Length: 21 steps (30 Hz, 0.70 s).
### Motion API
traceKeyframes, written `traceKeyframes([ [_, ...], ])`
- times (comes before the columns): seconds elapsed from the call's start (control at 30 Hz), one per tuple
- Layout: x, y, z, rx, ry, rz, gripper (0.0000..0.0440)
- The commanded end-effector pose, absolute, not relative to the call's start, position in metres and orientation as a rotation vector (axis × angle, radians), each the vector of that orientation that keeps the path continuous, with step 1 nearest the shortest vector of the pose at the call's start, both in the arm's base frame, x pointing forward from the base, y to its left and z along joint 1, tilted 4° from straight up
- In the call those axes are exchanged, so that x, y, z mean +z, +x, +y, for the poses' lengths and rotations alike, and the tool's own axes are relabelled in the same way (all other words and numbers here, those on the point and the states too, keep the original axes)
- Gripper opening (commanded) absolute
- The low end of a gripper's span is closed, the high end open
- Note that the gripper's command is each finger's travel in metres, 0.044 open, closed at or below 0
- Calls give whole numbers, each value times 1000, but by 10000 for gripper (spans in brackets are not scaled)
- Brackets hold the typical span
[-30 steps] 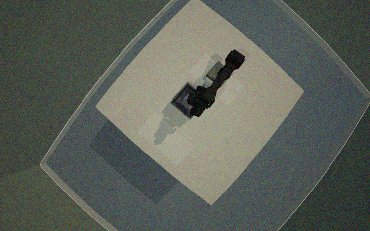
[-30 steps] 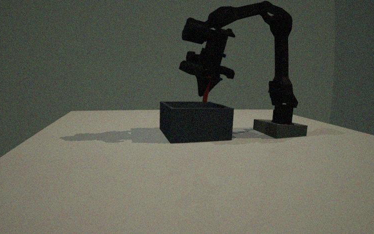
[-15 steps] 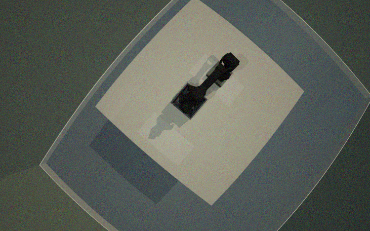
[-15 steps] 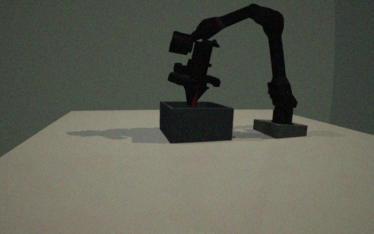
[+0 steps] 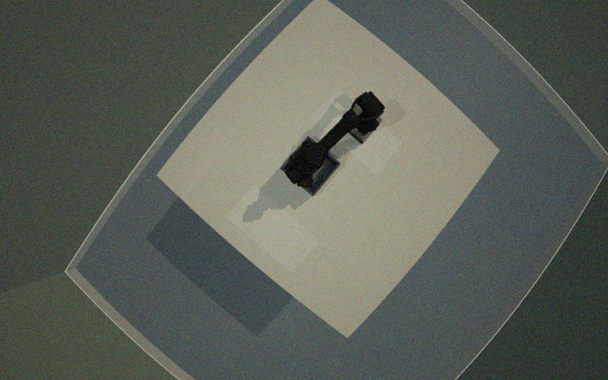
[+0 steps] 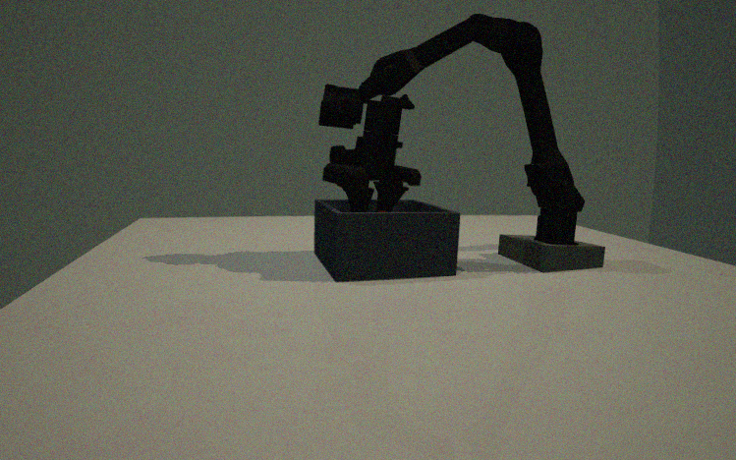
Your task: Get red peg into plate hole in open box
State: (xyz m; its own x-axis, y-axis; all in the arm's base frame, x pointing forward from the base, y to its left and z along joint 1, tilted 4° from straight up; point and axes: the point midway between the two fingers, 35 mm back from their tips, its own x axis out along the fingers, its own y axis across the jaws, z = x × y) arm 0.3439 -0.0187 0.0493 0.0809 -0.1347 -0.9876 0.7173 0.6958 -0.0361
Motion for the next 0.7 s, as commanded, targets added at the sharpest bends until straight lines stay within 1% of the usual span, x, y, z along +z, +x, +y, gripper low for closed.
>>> traceKeyframes([
  [0.0, 54, 355, -18, -655, 553, 1362, 344],
  [0.1, 61, 367, -17, -629, 572, 1361, 423],
  [0.13, 64, 370, -17, -620, 578, 1361, 440],
  [0.57, 96, 417, 3, -467, 633, 1324, 440],
  [0.67, 98, 421, 5, -454, 636, 1318, 440],
])
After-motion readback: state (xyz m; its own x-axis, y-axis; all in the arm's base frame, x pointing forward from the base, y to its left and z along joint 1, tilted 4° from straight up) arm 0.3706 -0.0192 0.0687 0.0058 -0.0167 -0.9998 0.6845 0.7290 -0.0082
